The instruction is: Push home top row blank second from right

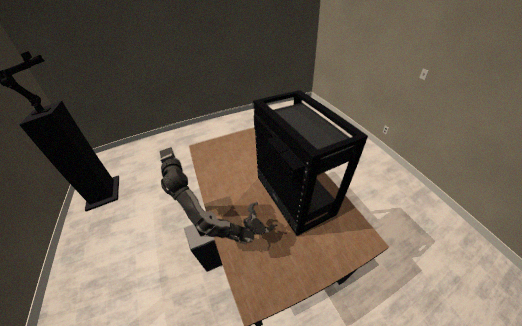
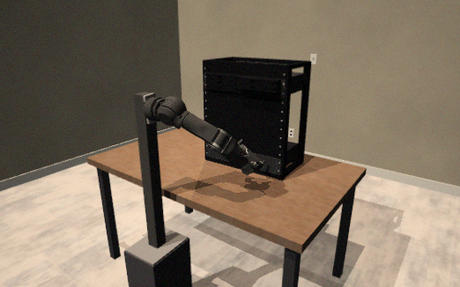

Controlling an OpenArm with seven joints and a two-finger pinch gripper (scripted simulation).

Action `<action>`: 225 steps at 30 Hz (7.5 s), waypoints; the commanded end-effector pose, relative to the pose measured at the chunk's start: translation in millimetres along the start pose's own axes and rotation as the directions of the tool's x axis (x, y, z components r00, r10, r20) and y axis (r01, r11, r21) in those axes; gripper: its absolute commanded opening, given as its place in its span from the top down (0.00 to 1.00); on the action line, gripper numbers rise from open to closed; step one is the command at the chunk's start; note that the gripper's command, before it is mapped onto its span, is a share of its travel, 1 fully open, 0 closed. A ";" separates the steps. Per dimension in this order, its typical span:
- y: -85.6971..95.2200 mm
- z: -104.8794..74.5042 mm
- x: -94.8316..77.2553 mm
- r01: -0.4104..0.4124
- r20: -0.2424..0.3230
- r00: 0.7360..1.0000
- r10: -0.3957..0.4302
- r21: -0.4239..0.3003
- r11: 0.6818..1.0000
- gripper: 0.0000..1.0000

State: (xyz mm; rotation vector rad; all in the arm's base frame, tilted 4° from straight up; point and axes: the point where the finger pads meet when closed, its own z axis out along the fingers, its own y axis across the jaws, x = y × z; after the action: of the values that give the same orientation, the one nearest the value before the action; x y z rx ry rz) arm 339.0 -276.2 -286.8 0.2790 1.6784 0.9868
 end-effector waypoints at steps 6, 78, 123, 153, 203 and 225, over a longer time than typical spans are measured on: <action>0.2 0.1 -1.3 0.002 0.002 1.000 -0.002 -0.001 1.000 0.00; 173.2 37.9 -201.0 -0.712 0.506 0.595 0.625 -0.029 0.701 0.00; 246.4 -30.4 -205.3 -0.735 0.483 0.597 0.640 0.010 0.678 0.00; 251.0 -17.9 -256.1 -0.736 0.483 0.596 0.641 0.010 0.677 0.00; 251.3 -17.8 -256.4 -0.735 0.482 0.597 0.641 0.010 0.678 0.00; 251.3 -17.8 -256.4 -0.735 0.482 0.597 0.641 0.010 0.678 1.00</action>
State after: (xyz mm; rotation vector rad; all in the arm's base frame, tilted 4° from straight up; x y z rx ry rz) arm 340.9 -289.7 70.7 1.3042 1.2275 1.1814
